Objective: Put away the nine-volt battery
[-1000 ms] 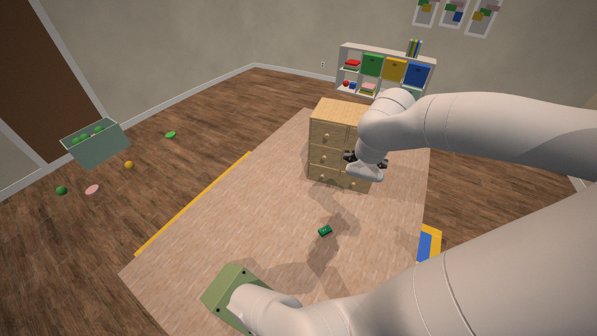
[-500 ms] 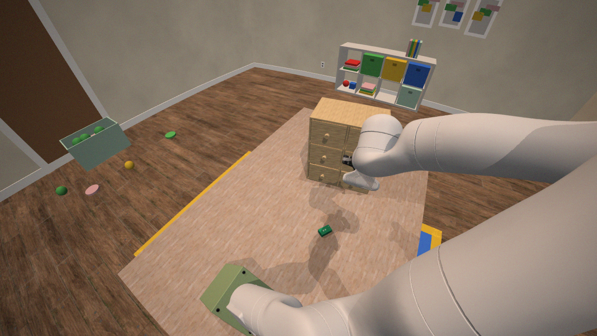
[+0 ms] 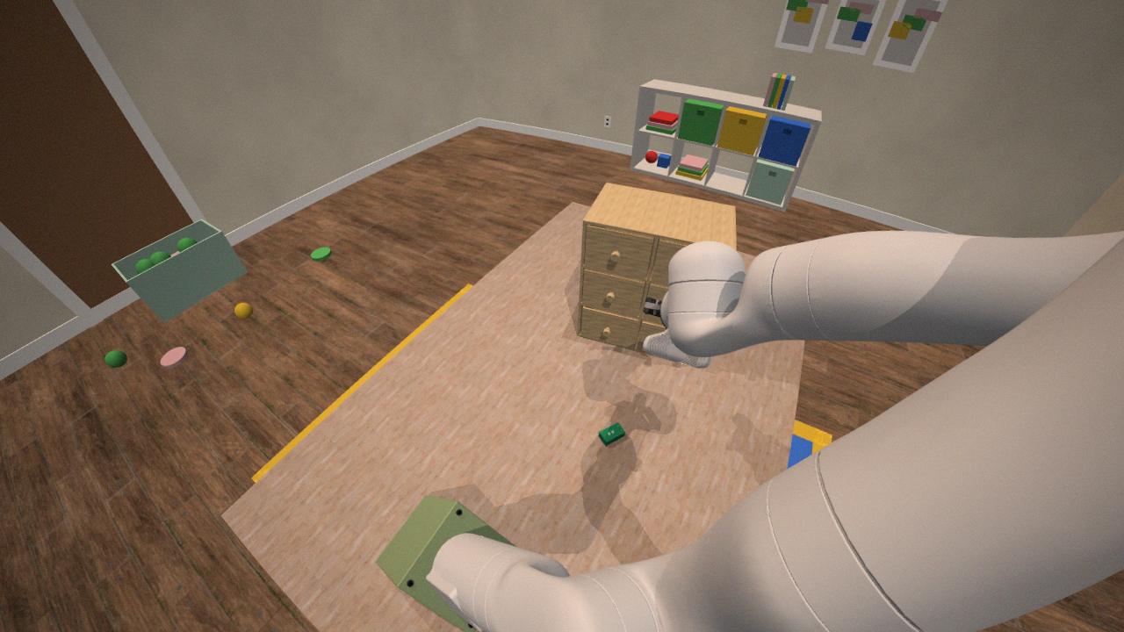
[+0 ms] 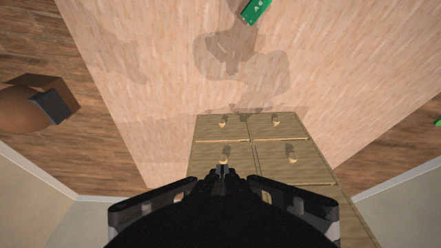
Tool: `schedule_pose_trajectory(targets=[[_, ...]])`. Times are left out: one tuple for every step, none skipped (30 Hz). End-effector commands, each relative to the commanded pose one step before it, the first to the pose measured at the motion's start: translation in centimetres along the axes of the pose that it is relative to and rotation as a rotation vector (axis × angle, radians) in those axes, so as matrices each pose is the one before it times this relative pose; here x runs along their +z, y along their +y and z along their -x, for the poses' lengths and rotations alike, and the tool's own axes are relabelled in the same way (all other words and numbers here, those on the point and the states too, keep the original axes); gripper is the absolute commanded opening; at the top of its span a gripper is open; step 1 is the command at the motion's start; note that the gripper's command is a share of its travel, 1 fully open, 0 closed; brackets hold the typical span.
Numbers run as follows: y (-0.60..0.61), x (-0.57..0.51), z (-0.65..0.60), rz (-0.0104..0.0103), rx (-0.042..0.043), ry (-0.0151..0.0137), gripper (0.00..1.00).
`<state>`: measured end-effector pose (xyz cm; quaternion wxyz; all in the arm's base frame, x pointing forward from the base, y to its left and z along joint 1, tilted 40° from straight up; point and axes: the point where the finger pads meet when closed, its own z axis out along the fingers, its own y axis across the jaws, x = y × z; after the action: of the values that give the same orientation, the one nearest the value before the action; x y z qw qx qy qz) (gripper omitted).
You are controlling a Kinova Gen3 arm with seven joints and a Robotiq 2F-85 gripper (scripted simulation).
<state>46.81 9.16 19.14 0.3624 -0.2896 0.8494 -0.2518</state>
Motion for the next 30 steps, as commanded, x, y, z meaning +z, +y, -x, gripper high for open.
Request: schedule_pose_trajectory(targets=[[-0.049, 0.113, -0.243, -0.00482, 0.00501, -0.00393, 0.0], [0.001, 0.011, 0.01, 0.00031, 0.00035, -0.00166, 0.0], [-0.001, 0.007, 0.01, 0.00026, 0.00034, -0.00138, 0.0], [-0.001, 0.005, 0.009, 0.0002, 0.00029, -0.0011, 0.0], [-0.002, 0.002, 0.008, 0.00015, 0.00026, -0.00084, 0.0], [-0.003, 0.0, 0.007, 0.00011, 0.00022, -0.00063, 0.0], [-0.022, 0.0, -0.057, -0.00055, 0.00311, 0.0017, 0.0], [-0.02, 0.002, -0.009, -0.00048, 0.00253, 0.00078, 0.0], [-0.005, 0.0, 0.029, -0.00005, -0.00126, -0.00054, 0.0], [-0.004, -0.001, 0.017, -0.00002, -0.00289, -0.00032, 0.0], [-0.002, -0.002, 0.005, -0.00001, -0.00036, -0.0001, 0.33], [-0.001, -0.001, 0.001, -0.00001, 0.00006, -0.00002, 0.33], [-0.001, 0.0, 0.0, 0.0, 0.00003, 0.0, 0.33], [0.0, 0.0, 0.0, 0.0, 0.00001, 0.0, 0.33], [0.0, 0.0, 0.0, 0.0, 0.0, 0.0, 0.33], [0.0, 0.0, 0.0, 0.0, 0.0, 0.0, 0.33], [0.0, 0.0, 0.0, 0.0, 0.0, 0.0, 0.33], [0.0, 0.0, 0.0, 0.0, 0.0, 0.0, 0.33], [0.0, 0.0, 0.0, 0.0, 0.0, 0.0, 0.33], [0.0, 0.0, 0.0, 0.0, 0.0, 0.0, 0.33], [0.0, 0.0, 0.0, 0.0, 0.0, 0.0, 0.33], [0.0, 0.0, 0.0, 0.0, 0.0, 0.0, 0.33], [0.0, 0.0, 0.0, 0.0, 0.0, 0.0, 0.33], [0.0, 0.0, 0.0, 0.0, 0.0, 0.0, 0.33], [0.0, 0.0, 0.0, 0.0, 0.0, 0.0, 0.33], [0.0, 0.0, 0.0, 0.0, 0.0, 0.0, 0.33], [0.0, 0.0, 0.0, 0.0, 0.0, 0.0, 0.33], [0.0, 0.0, 0.0, 0.0, 0.0, 0.0, 0.33], [0.0, 0.0, 0.0, 0.0, 0.0, 0.0, 0.33], [0.0, 0.0, 0.0, 0.0, 0.0, 0.0, 0.33]])
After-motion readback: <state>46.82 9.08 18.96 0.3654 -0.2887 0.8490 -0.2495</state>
